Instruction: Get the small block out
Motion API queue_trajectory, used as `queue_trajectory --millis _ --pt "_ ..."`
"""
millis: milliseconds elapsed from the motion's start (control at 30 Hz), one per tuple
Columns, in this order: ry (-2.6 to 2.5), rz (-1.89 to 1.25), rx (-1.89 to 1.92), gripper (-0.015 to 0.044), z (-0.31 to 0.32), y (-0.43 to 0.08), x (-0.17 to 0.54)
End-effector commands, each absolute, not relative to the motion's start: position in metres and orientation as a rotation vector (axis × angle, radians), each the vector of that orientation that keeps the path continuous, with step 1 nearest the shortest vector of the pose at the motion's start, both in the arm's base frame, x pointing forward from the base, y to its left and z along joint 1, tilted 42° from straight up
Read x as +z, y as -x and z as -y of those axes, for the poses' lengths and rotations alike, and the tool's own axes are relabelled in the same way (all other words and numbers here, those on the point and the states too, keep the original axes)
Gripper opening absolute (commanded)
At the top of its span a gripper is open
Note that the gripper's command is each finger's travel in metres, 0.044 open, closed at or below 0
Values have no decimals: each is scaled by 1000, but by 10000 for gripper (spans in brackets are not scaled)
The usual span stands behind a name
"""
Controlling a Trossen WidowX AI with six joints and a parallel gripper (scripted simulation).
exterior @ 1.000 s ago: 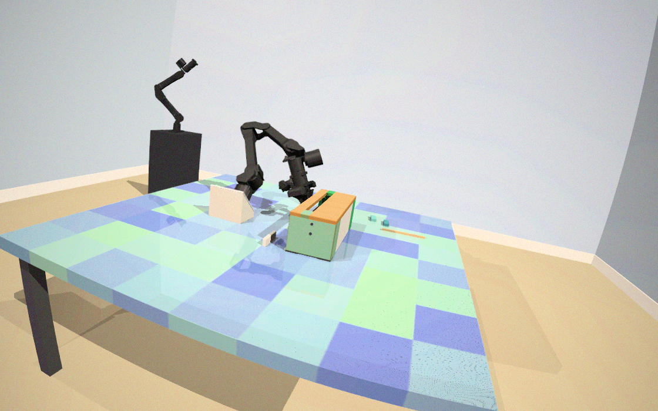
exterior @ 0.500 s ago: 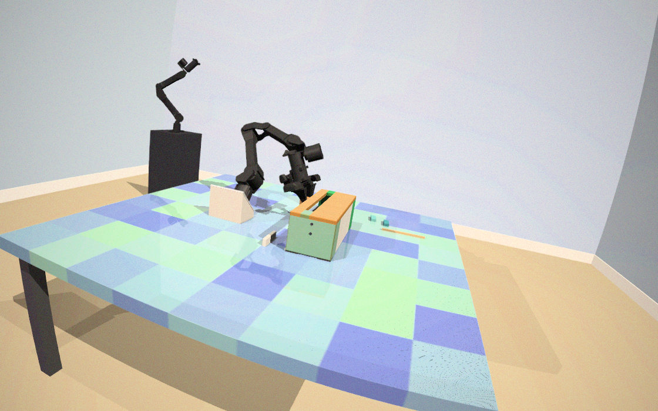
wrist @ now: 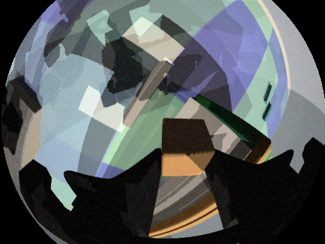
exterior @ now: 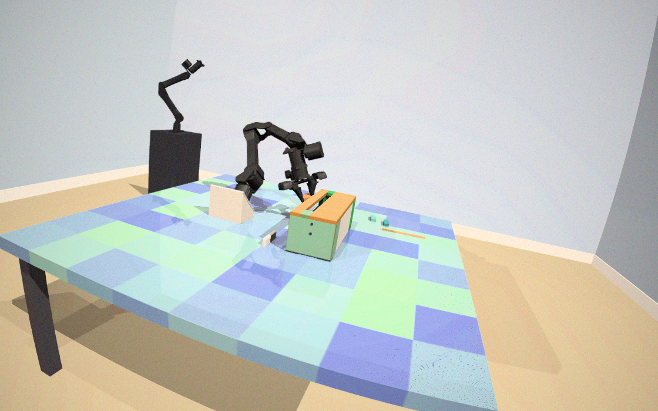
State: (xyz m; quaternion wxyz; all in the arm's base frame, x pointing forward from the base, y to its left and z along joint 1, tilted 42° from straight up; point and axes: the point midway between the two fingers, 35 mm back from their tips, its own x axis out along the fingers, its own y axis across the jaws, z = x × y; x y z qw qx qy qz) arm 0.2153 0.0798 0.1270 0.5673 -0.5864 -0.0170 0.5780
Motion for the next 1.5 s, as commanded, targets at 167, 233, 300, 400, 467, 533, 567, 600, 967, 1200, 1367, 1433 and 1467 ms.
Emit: queue_trajectory --millis 167,233,300,400,467,533,567,600,967,1200,1367,1433,1467 --pt "1070 -181 1299 0 -75 -216 132" --pt "1000 -230 1283 0 -75 -216 133" --pt "929 -278 1267 0 -74 -216 134" --pt "823 -349 1239 0 -72 -216 135" --pt "751 -395 1220 0 -71 -216 136" --pt "680 -441 1199 0 -71 -216 137" --pt "644 -463 1188 0 -70 -216 137" --pt "609 -485 1177 0 -70 -216 137" --pt "216 -717 1033 0 -64 -215 142" --pt "-36 -850 927 0 -61 -215 145" --pt "-216 -938 845 0 -58 -215 148" --pt "-288 -971 810 0 -58 -215 149" --pt "-324 -988 793 0 -57 -215 149"
